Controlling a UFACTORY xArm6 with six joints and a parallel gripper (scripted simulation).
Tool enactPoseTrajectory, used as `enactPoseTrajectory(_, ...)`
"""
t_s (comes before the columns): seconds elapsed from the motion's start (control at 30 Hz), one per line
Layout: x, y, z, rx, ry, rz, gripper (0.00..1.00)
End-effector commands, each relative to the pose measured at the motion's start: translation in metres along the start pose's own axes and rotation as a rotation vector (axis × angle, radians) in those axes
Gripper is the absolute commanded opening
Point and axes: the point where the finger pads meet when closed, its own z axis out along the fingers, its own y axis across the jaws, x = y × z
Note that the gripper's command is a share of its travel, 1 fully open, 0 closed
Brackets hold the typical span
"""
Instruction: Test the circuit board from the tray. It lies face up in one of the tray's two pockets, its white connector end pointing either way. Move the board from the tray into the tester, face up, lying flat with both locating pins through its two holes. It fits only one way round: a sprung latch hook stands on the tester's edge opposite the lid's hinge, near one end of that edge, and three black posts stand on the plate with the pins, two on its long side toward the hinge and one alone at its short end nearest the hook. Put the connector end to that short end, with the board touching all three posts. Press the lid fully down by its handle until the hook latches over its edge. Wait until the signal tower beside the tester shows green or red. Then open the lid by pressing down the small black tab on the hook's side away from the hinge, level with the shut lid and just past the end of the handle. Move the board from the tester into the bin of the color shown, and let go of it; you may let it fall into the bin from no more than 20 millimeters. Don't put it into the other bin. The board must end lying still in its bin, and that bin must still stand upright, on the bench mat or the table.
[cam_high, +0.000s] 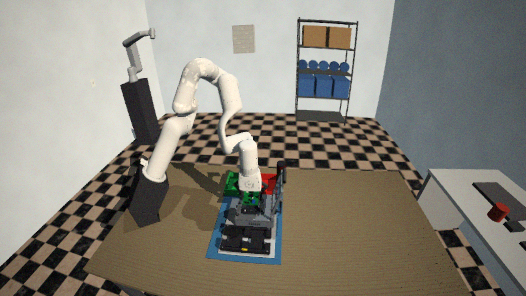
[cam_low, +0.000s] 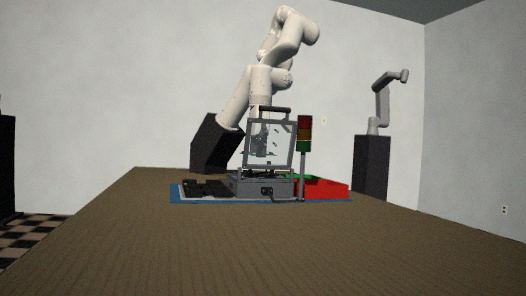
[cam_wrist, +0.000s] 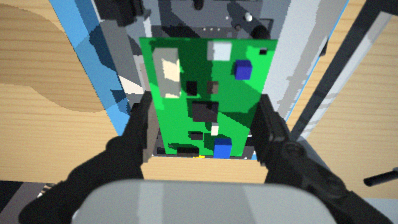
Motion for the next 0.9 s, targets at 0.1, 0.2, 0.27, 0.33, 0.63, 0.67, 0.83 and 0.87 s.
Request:
enactPoseTrajectory(0.1, 0.000, 0.001, 0.000, -0.003, 0.000, -0.001, 0.79)
enactPoseTrajectory(0.2, 0.000, 0.001, 0.001, -0.003, 0.000, -0.001, 0.79)
enactPoseTrajectory(0.27, 0.000, 0.001, 0.001, -0.003, 0.000, -0.001, 0.79)
enactPoseTrajectory(0.33, 0.000, 0.001, 0.003, -0.003, 0.000, -0.001, 0.79)
enactPoseTrajectory(0.63, 0.000, 0.001, 0.016, -0.003, 0.000, -0.001, 0.79)
enactPoseTrajectory(0.67, 0.000, 0.001, 0.018, -0.003, 0.000, -0.001, 0.79)
enactPoseTrajectory(0.83, 0.000, 0.001, 0.024, -0.003, 0.000, -0.001, 0.79)
enactPoseTrajectory(0.87, 0.000, 0.001, 0.026, -0.003, 0.000, -0.001, 0.79)
